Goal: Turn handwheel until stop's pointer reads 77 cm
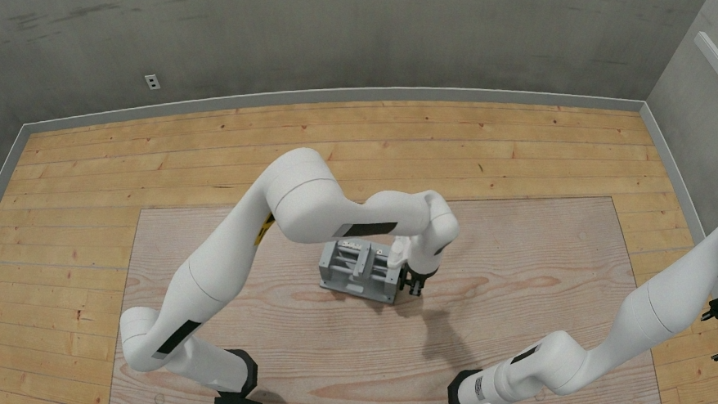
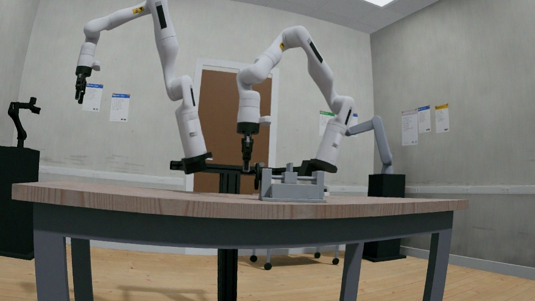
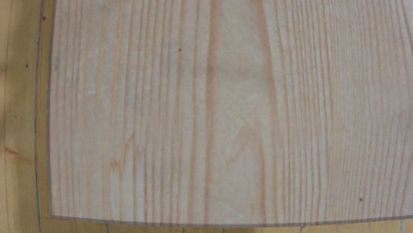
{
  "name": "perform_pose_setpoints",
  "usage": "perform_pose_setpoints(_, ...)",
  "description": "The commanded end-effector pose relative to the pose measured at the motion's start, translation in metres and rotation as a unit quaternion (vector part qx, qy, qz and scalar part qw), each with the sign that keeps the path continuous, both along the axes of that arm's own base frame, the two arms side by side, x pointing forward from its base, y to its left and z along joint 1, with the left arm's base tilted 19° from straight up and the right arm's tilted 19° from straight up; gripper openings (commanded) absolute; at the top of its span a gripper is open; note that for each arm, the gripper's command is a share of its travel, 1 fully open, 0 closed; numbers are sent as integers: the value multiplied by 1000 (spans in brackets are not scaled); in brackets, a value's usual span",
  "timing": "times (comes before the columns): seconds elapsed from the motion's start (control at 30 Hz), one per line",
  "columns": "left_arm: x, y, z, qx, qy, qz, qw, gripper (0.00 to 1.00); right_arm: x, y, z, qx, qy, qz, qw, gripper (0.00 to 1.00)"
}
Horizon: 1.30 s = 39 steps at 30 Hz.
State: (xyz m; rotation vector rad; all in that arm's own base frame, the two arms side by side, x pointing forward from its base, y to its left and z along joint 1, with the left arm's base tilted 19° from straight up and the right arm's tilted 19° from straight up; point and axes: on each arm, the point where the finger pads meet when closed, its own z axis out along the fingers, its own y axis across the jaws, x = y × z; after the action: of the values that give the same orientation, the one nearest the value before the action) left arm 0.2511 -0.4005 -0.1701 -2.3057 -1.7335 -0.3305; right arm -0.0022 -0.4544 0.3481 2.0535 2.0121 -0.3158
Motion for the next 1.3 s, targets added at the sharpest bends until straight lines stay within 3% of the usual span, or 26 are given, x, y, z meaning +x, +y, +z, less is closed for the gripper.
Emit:
perform_pose_setpoints(0.0, 6, -5, 9, -2, -2, 2, 1000, 160, -1, 1, 0, 2, 4, 5, 1000, 1000)
perform_pose_setpoints(0.33, 22, -13, 17, -2, -2, 2, 1000, 160, -1, 1, 0, 2, 4, 5, 1000, 1000)
perform_pose_setpoints(0.73, 38, -14, 11, 1, -1, 3, 1000, 160, -1, 1, 0, 2, 4, 5, 1000, 1000)
perform_pose_setpoints(1.03, 50, -14, 0, 1, -1, 3, 1000, 160, -1, 1, 0, 2, 4, 5, 1000, 1000)
perform_pose_setpoints(1.27, 57, -13, -21, -5, -3, 2, 1000, 160, -1, 1, 0, 2, 4, 5, 1000, 1000)
